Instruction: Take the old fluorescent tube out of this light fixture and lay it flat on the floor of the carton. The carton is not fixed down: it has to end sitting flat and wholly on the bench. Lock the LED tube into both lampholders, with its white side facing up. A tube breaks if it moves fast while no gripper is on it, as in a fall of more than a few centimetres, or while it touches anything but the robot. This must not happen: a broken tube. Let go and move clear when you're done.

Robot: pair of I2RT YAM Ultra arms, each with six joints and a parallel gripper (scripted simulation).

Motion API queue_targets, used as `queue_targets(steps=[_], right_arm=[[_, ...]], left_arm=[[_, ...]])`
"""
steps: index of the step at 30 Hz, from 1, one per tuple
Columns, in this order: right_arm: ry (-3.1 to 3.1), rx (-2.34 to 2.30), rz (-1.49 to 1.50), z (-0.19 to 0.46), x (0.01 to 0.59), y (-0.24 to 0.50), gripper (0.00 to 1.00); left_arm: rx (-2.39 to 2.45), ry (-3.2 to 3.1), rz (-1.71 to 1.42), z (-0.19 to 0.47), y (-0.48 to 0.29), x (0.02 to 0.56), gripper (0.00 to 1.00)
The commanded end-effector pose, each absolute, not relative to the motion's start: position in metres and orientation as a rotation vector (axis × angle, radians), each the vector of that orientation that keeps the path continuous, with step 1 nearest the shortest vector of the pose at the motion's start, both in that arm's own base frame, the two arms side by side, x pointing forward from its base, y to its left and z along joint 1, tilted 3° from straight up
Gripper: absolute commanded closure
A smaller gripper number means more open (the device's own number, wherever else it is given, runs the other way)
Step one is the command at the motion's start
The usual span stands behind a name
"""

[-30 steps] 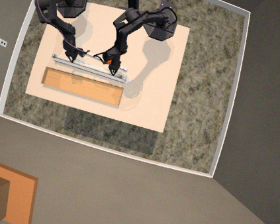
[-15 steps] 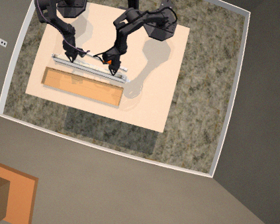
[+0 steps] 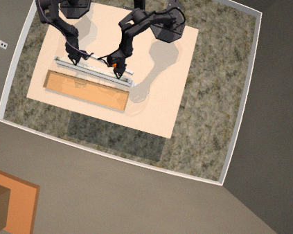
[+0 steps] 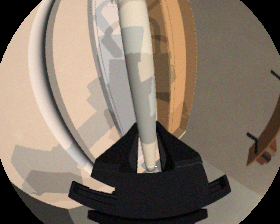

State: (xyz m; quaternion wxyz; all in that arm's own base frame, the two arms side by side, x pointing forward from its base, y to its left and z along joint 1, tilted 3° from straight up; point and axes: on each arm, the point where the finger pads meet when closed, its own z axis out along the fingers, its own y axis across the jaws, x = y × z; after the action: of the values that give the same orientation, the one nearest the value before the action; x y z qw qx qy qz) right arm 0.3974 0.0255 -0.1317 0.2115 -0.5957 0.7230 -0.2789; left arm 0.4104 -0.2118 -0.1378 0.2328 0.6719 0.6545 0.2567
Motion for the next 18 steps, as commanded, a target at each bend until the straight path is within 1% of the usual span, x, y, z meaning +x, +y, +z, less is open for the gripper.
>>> queue_targets(steps=[1, 7, 11, 18], right_arm=[[1.963, -1.571, -0.796, -0.109, 0.421, 0.029, 0.89], [1.955, -1.572, -0.797, -0.108, 0.422, 0.031, 0.89], [1.953, -1.574, -0.796, -0.107, 0.422, 0.032, 0.89], [1.993, -1.633, -0.77, -0.119, 0.398, 0.03, 0.89]], left_arm=[[1.803, 1.776, 0.71, -0.117, -0.221, 0.425, 0.89], [1.831, 1.786, 0.699, -0.129, -0.216, 0.415, 0.89], [1.832, 1.789, 0.694, -0.125, -0.214, 0.414, 0.89], [1.84, 1.795, 0.699, -0.126, -0.213, 0.409, 0.89]])
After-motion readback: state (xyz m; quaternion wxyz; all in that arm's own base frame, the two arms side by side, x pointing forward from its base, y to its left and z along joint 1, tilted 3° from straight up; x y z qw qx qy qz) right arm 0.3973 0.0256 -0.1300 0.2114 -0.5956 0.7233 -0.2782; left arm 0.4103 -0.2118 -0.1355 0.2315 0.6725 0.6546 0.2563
